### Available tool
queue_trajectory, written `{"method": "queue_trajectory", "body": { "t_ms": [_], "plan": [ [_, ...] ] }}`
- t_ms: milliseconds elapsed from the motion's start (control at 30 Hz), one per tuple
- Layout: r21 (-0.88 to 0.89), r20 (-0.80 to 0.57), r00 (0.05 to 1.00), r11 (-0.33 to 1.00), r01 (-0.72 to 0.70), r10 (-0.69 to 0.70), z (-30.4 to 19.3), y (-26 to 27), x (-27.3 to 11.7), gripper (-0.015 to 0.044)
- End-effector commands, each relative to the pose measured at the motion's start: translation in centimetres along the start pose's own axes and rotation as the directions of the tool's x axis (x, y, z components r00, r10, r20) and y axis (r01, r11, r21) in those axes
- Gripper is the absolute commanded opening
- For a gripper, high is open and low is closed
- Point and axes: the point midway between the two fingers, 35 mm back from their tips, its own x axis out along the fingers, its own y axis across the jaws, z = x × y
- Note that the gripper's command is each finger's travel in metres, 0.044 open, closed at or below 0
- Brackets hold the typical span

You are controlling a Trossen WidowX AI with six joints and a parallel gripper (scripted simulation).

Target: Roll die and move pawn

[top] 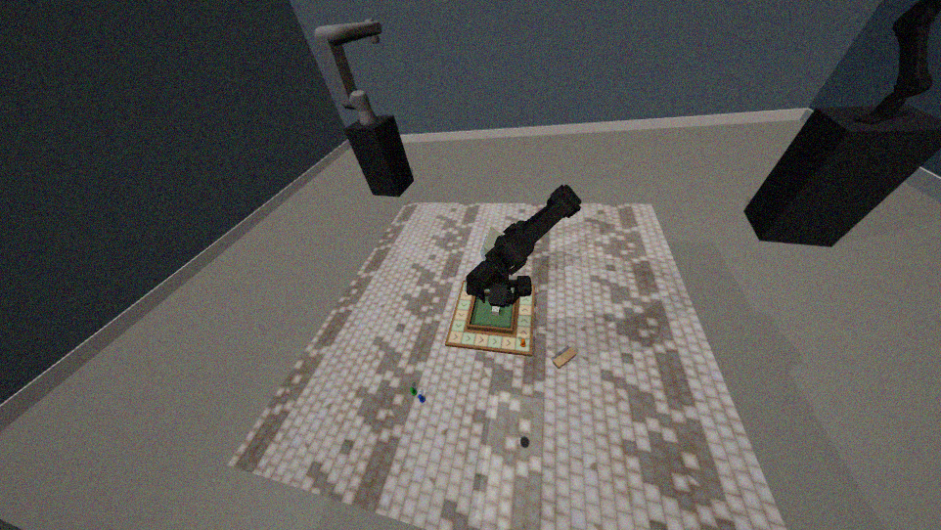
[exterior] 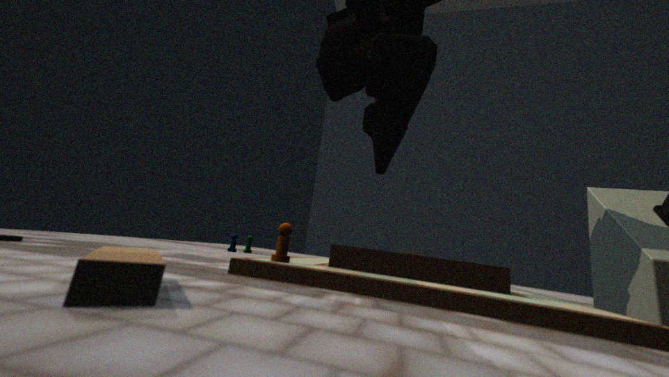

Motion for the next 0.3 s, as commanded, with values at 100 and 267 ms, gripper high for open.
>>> {"method": "queue_trajectory", "body": {
  "t_ms": [100,267],
  "plan": [
    [0.115,-0.020,0.999,0.993,-0.029,0.032,-11.1,-2.3,-2.4,0.0440],
    [0.064,-0.010,1.000,0.998,-0.002,0.003,-5.7,-2.0,-1.7,0.0440]
  ]
}}
